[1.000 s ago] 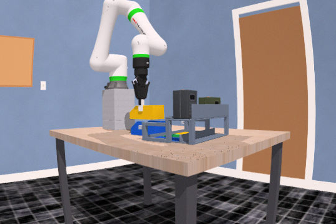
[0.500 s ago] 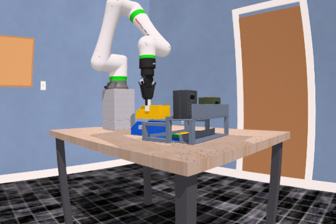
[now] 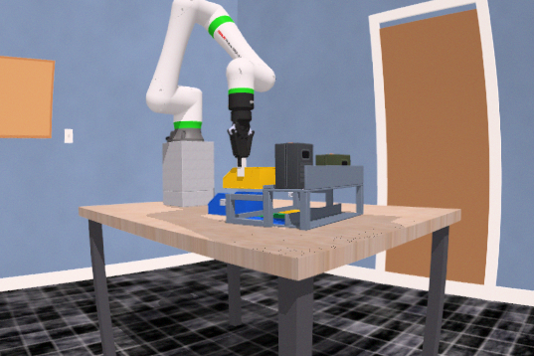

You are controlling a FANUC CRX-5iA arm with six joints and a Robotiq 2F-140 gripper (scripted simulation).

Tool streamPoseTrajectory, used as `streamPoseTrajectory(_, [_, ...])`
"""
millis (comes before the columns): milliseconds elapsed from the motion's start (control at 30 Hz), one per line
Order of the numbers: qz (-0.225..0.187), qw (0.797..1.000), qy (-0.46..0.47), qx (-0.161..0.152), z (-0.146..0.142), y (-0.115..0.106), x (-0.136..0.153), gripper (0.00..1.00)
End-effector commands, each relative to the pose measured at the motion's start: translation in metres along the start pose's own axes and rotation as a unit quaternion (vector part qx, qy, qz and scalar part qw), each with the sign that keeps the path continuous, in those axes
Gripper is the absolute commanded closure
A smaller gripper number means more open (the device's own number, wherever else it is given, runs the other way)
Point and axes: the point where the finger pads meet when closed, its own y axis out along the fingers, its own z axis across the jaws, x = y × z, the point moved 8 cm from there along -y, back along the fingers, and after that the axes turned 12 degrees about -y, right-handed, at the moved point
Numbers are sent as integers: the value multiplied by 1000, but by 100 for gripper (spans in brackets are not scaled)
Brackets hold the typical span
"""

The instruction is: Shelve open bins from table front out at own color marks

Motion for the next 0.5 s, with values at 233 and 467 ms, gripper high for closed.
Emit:
streamPoseTrajectory(233, [0,1000,0,0,-10,0,-5,100])
streamPoseTrajectory(467, [0,1000,0,0,-14,0,-7,100])
